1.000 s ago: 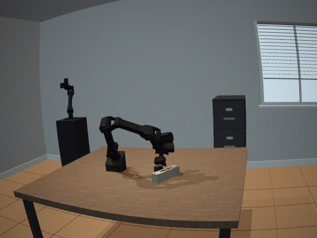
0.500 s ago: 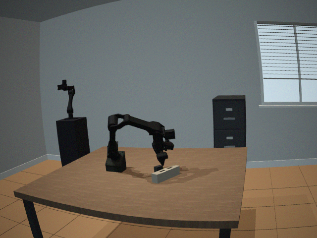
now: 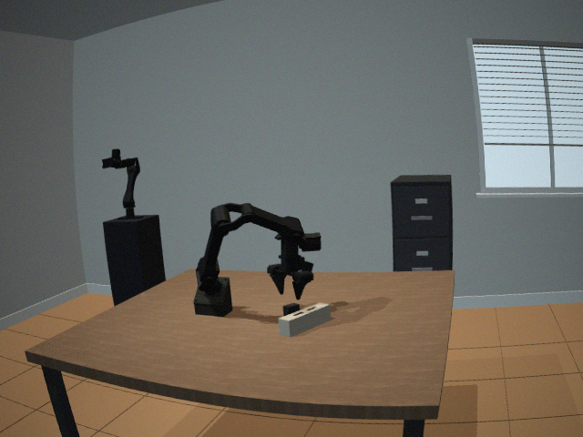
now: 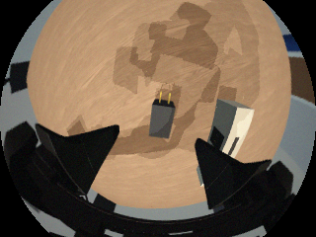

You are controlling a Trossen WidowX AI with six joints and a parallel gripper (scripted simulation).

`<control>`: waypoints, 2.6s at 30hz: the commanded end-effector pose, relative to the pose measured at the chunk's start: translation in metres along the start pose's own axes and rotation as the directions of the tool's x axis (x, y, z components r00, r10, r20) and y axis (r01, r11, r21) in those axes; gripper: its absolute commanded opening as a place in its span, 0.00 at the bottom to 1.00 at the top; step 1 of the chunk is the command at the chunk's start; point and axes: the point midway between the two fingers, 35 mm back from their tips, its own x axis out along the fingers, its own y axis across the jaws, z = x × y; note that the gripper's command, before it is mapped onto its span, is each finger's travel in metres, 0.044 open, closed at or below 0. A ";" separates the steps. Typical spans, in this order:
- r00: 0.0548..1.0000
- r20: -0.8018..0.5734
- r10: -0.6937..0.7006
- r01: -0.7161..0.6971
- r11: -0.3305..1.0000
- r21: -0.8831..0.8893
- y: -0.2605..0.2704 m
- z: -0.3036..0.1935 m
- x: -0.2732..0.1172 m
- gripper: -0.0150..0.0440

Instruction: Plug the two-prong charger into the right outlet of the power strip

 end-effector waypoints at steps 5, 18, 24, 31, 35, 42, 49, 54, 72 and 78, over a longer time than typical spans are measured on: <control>1.000 -0.017 -0.024 0.024 0.999 -0.036 -0.001 0.000 0.001 1.00; 1.000 -0.017 -0.025 0.024 0.999 -0.036 -0.001 0.001 0.018 1.00; 1.000 -0.017 -0.025 0.024 0.999 -0.036 -0.002 0.002 0.027 1.00; 1.000 -0.017 -0.025 0.024 0.999 -0.036 -0.002 0.003 0.039 1.00; 1.000 -0.017 -0.025 0.025 0.999 -0.036 -0.002 0.003 0.045 1.00; 1.000 -0.018 -0.026 0.025 0.999 -0.035 -0.002 0.003 0.056 1.00; 1.000 -0.017 -0.023 0.023 0.999 -0.029 -0.003 0.003 0.059 0.91; 1.000 -0.017 -0.023 0.023 0.999 -0.029 -0.003 0.003 0.059 0.69; 1.000 -0.015 -0.023 0.023 0.999 -0.032 -0.002 0.002 0.035 0.25; 1.000 -0.017 -0.024 0.024 0.999 -0.035 0.001 -0.002 0.007 0.25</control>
